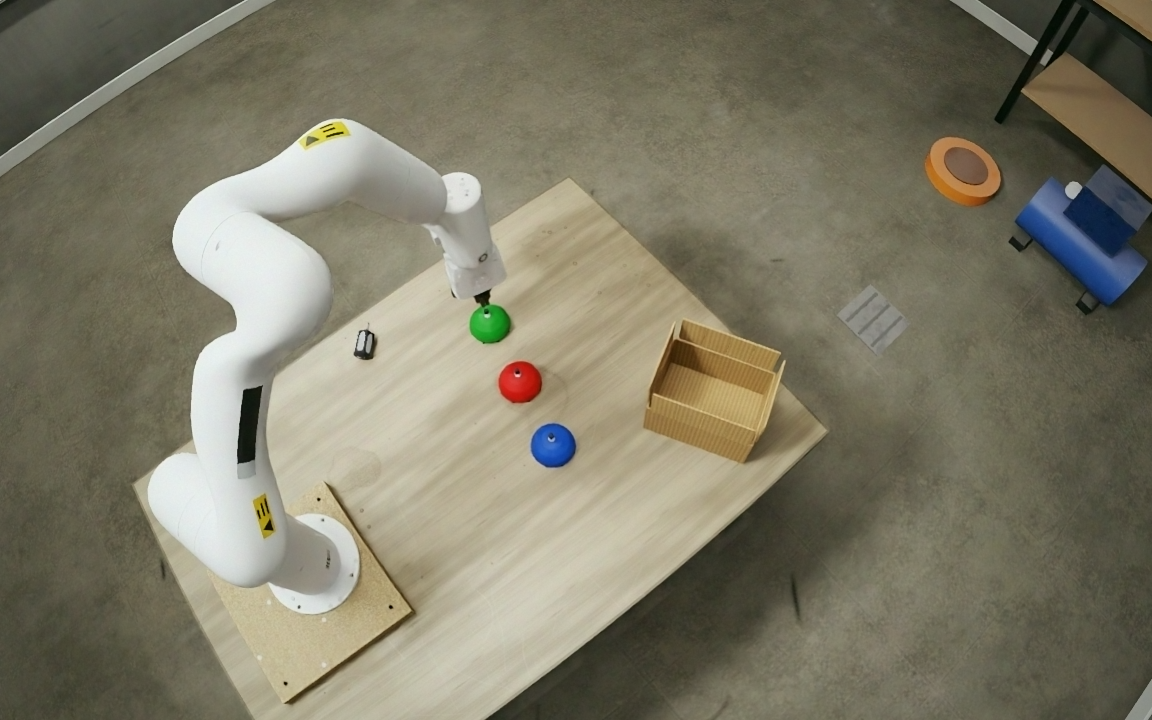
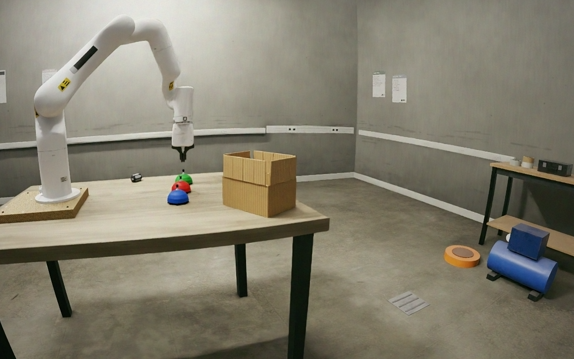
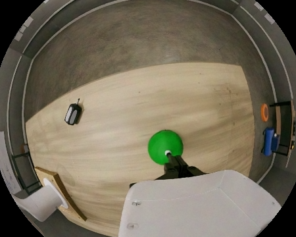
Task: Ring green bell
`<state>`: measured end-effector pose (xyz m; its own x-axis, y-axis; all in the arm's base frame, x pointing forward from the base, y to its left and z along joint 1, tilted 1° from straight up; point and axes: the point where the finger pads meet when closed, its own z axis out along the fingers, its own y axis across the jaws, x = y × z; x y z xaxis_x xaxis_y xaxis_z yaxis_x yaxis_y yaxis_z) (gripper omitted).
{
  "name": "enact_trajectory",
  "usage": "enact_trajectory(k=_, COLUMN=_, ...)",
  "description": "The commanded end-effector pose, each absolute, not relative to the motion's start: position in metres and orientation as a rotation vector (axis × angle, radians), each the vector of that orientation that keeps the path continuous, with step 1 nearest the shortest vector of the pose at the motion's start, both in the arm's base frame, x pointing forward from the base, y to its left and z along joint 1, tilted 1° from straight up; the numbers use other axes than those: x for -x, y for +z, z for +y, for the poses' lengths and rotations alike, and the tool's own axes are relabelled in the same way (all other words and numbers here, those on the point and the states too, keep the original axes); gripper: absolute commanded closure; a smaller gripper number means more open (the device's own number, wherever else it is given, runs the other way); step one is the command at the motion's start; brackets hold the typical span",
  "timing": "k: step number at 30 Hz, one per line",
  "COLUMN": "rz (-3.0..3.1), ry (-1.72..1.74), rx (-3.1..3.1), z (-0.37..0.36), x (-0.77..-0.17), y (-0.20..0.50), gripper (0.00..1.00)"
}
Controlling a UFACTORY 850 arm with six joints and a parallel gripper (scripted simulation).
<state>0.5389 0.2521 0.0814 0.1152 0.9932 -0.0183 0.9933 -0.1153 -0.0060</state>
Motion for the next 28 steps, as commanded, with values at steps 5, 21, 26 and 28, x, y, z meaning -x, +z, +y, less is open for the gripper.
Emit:
enact_trajectory(k=5, rz=2.084, ry=-0.024, rx=-2.340, z=0.253, x=-0.540, y=0.104, gripper=1.00)
enact_trajectory(k=21, rz=2.084, ry=-0.024, rx=-2.340, z=0.253, x=-0.540, y=0.109, gripper=1.00)
enact_trajectory(k=26, rz=2.084, ry=-0.024, rx=-2.340, z=0.253, x=-0.540, y=0.109, gripper=1.00)
enact_trajectory(k=28, rz=2.084, ry=-0.024, rx=-2.340, z=0.253, x=-0.540, y=0.109, gripper=1.00)
